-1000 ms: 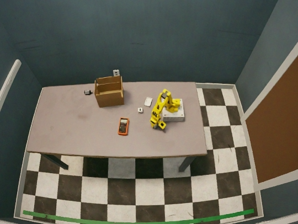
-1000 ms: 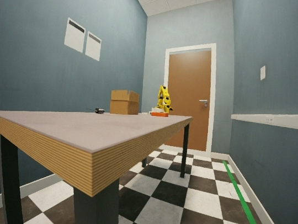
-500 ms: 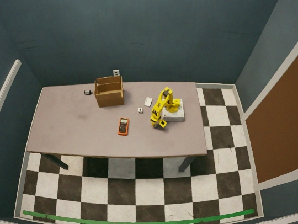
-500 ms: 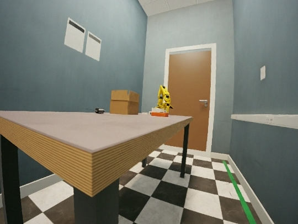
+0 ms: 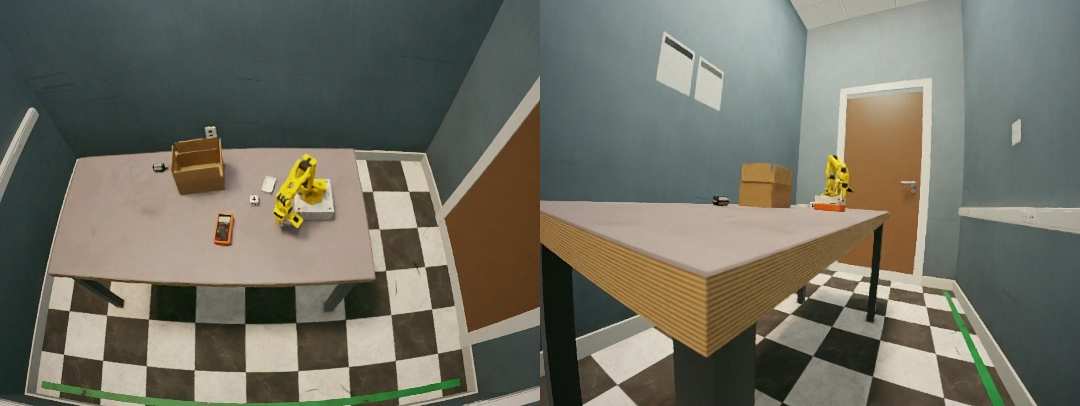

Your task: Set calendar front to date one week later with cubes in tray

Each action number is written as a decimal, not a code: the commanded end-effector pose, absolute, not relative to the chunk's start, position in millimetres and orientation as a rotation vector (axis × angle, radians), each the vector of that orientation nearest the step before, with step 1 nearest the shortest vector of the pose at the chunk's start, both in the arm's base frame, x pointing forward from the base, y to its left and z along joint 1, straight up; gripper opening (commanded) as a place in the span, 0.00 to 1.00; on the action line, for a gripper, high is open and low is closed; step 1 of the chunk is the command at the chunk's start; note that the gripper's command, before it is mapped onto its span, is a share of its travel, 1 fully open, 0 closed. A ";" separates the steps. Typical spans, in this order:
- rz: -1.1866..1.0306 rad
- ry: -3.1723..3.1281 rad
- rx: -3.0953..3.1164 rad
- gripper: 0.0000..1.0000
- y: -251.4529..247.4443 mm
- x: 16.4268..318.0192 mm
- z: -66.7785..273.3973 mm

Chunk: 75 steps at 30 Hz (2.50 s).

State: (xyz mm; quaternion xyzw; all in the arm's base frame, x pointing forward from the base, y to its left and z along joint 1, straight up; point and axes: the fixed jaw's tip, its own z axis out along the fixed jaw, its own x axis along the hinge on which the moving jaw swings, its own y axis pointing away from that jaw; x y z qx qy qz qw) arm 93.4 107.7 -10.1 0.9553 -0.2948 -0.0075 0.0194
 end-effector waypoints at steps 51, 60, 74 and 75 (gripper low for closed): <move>0.017 -0.929 3.027 0.00 116.6 101.6 9.6; 0.019 -1.081 2.975 0.00 106.3 112.6 9.6; 0.024 -1.675 2.681 0.00 53.9 146.1 9.4; 0.024 -1.709 2.660 0.00 50.3 147.4 9.4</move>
